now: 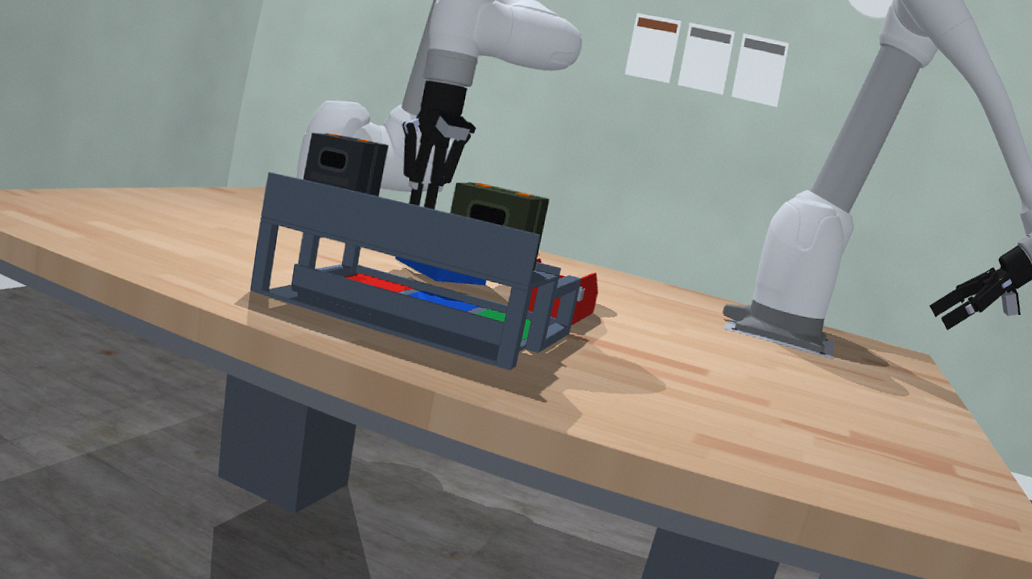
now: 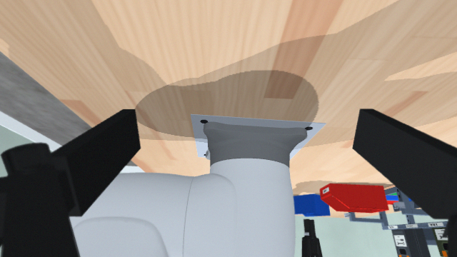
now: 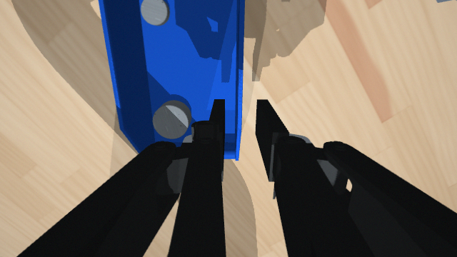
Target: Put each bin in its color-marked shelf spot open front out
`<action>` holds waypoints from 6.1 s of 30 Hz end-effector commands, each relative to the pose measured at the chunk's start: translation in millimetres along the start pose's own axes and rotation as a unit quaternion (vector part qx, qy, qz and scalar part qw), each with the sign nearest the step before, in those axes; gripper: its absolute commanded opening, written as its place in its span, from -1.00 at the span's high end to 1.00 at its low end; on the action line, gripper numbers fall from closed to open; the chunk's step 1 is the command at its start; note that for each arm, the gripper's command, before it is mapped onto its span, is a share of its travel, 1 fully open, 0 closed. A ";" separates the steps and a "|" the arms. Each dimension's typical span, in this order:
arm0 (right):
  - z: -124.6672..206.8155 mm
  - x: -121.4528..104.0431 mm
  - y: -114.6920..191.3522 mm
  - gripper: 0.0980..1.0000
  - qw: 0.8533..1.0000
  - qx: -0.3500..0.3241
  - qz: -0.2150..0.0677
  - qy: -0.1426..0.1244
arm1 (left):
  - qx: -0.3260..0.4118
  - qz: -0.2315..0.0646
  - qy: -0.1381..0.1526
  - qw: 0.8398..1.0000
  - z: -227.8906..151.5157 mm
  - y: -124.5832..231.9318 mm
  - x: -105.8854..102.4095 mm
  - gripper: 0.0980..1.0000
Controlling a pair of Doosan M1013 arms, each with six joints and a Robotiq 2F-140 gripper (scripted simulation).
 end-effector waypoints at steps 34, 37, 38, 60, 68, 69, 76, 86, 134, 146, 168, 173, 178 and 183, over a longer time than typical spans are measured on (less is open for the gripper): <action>-0.1 -16.1 -0.4 0.69 1.000 0.000 0.001 0.000 | 0.000 0.000 0.000 1.000 -0.1 0.1 0.4 -1.00; -0.1 -18.9 -0.4 0.69 1.000 0.000 0.001 0.000 | 0.000 0.000 0.000 1.000 -0.1 0.1 0.4 -1.00; -0.1 -20.3 -0.4 0.69 1.000 0.000 0.001 0.000 | 0.000 0.000 0.000 1.000 -0.1 0.1 0.4 -1.00; -0.1 -41.3 -0.4 0.69 1.000 0.000 0.001 0.000 | 0.000 0.000 0.000 1.000 -0.1 0.1 0.4 -1.00; -0.1 -43.2 -0.4 0.69 1.000 0.000 0.001 0.000 | 0.000 0.000 0.000 1.000 -0.1 0.1 0.4 -1.00; -0.1 -43.2 -0.4 0.69 1.000 0.000 0.001 0.000 | 0.000 0.000 0.000 1.000 -0.1 0.1 0.4 -1.00; -0.1 -43.3 -0.4 0.69 1.000 0.000 0.001 0.000 | 0.000 0.000 0.000 1.000 -0.1 0.1 0.4 -1.00; -0.1 -43.3 -0.4 1.00 1.000 0.000 0.001 0.000 | 0.000 0.000 0.000 1.000 -0.1 0.1 0.4 -1.00; -0.1 -43.2 -0.4 1.00 1.000 0.000 0.001 0.000 | 0.000 0.000 0.000 1.000 -0.1 0.1 0.4 -1.00; -0.1 -42.0 -0.4 1.00 1.000 0.000 0.001 0.000 | 0.000 0.000 0.000 1.000 -0.1 0.1 0.4 -1.00; -0.1 -32.2 -0.4 1.00 1.000 0.000 0.001 0.000 | 0.000 0.000 0.000 1.000 -0.1 0.1 0.4 -1.00; -0.1 -29.8 -0.4 1.00 1.000 0.000 0.001 0.000 | 0.000 0.000 0.000 1.000 -0.1 0.1 0.4 -1.00; -0.1 -25.1 -0.3 1.00 1.000 0.000 0.001 0.000 | 0.000 0.000 0.000 1.000 -0.1 0.1 0.4 -1.00; -0.1 -19.9 -0.3 1.00 1.000 0.000 0.001 0.000 | 0.000 0.000 0.000 1.000 -0.1 0.1 0.4 -1.00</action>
Point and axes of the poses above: on each arm, the point where the finger pads meet when closed, its own x axis back along the fingers, its own z axis across the jaws, y = z × x, the point moved 4 cm from there along x, back along the fingers, and after that the axes turned 2 degrees about -x, right-handed, at the moved point
